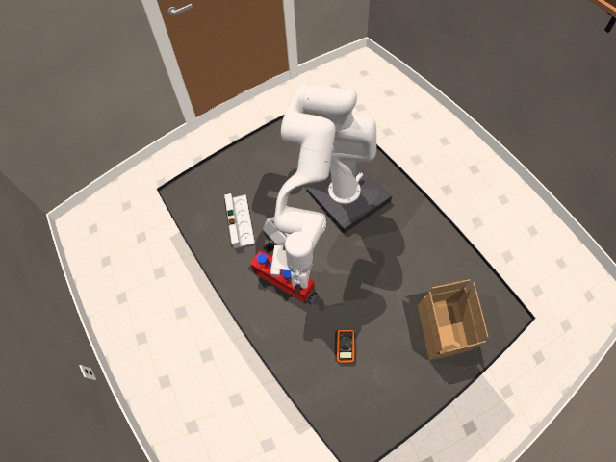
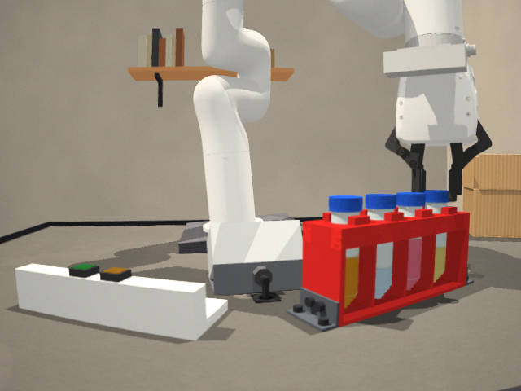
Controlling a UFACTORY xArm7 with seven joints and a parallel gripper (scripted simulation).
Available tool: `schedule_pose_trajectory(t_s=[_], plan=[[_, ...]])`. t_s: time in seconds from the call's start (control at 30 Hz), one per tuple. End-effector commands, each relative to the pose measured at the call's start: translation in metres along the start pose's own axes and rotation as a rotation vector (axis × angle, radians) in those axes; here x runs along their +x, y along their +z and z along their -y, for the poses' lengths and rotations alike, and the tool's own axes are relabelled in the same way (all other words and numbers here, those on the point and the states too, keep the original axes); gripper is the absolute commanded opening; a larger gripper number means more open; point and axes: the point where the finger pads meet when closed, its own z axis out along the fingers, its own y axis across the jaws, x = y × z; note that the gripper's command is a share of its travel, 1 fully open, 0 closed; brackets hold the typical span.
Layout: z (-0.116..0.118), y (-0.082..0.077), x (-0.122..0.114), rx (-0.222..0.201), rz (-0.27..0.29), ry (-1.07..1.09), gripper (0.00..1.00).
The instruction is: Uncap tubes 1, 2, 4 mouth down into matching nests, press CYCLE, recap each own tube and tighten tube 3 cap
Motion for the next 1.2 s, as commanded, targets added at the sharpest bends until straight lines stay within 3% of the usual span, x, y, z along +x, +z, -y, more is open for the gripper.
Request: schedule_pose_trajectory(t_s=[0.0,0.4,0.43,0.77,1.17], plan=[[0.0017,-0.0020,0.0009,0.007,0.031,-0.277,0.00],[0.0018,-0.0021,0.0009,0.008,0.033,-0.340,0.00],[0.0018,-0.0021,0.0009,0.008,0.033,-0.340,0.46],[0.0018,-0.0021,0.0009,0.008,0.033,-0.340,0.46],[0.0018,-0.0020,0.0009,-0.001,0.035,0.227,0.46]])
